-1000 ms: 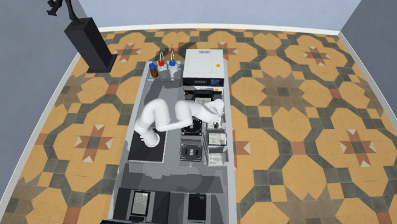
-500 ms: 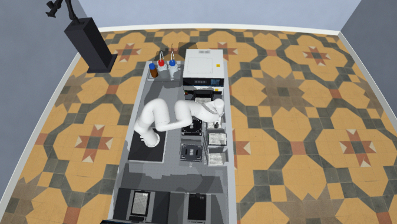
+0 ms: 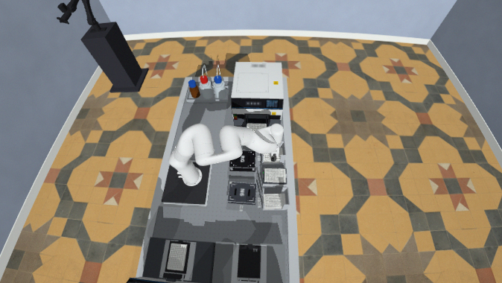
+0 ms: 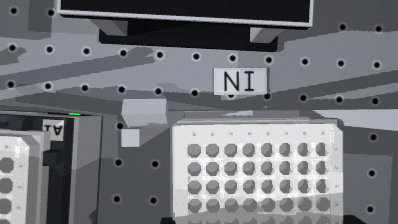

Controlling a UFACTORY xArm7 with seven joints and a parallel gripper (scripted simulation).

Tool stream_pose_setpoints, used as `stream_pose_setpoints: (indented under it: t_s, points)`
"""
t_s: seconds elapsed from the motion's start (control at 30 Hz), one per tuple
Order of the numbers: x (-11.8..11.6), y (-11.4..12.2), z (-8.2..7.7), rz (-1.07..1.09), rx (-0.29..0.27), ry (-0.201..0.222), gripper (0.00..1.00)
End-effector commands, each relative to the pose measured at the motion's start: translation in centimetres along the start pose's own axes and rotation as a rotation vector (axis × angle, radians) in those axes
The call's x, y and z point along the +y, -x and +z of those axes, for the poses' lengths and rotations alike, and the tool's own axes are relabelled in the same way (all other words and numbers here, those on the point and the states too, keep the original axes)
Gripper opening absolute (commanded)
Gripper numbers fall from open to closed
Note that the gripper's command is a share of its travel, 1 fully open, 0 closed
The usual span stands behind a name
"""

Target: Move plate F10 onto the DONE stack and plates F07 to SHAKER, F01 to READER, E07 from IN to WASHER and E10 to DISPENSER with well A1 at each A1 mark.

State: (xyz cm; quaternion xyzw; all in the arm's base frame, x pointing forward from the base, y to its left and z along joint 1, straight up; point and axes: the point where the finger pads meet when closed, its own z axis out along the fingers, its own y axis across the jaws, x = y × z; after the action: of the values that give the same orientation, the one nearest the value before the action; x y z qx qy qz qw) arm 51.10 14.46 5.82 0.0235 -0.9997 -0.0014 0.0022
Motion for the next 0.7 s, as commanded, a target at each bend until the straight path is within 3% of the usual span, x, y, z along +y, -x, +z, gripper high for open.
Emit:
stream_pose_setpoints:
  t_s: [0.0,0.67]
  points:
    - [0.0,0.1,-0.4,0.000,-0.004,0.001,0.00]
    - [0.0,0.1,-1.5,0.000,-0.004,0.001,0.00]
